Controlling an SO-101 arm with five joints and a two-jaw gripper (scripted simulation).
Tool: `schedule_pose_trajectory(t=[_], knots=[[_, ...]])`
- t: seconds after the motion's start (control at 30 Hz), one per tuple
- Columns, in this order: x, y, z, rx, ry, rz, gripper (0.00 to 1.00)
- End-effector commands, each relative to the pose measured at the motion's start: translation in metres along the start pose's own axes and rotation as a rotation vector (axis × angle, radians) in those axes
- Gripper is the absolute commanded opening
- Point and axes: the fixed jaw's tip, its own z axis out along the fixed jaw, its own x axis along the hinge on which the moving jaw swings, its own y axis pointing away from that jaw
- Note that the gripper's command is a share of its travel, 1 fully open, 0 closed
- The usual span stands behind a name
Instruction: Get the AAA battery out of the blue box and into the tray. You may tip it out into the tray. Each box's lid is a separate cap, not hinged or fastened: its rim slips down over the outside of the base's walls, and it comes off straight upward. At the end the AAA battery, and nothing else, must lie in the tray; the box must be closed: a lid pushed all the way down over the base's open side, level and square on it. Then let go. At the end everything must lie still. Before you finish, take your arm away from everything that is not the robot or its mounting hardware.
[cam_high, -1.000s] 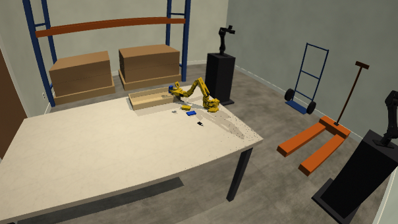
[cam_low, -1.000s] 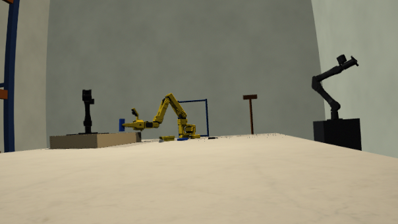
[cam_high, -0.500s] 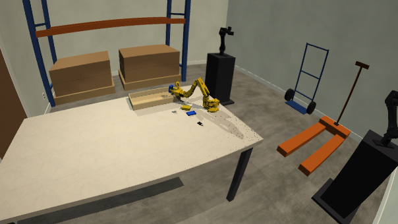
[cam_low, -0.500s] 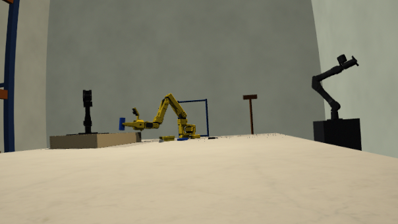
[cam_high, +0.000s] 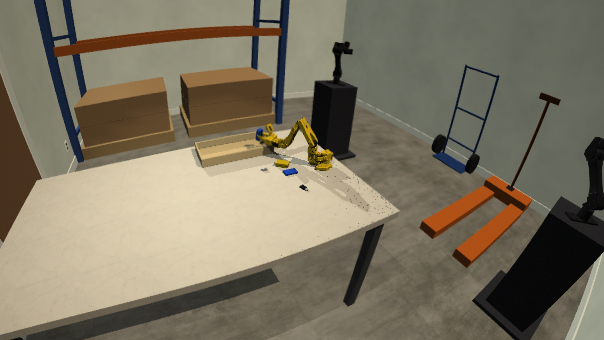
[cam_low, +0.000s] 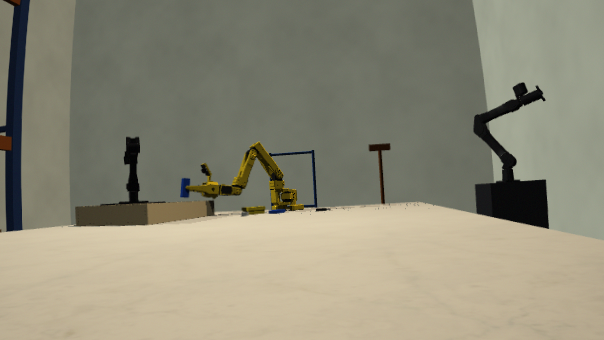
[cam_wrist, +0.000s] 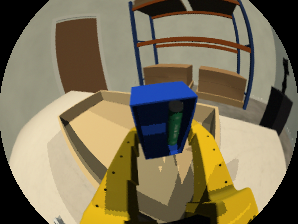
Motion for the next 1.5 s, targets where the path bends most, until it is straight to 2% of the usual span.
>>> schedule_pose_trajectory(t=[0.0,0.47,1.1,1.47], knots=[[-0.016,-0.003,0.005,0.009,-0.069,-0.011,0.19],[-0.016,-0.003,0.005,0.009,-0.074,-0.011,0.19],[-0.029,-0.003,0.007,0.009,-0.149,-0.014,0.19],[-0.03,-0.003,0.007,0.009,-0.157,-0.014,0.19]])
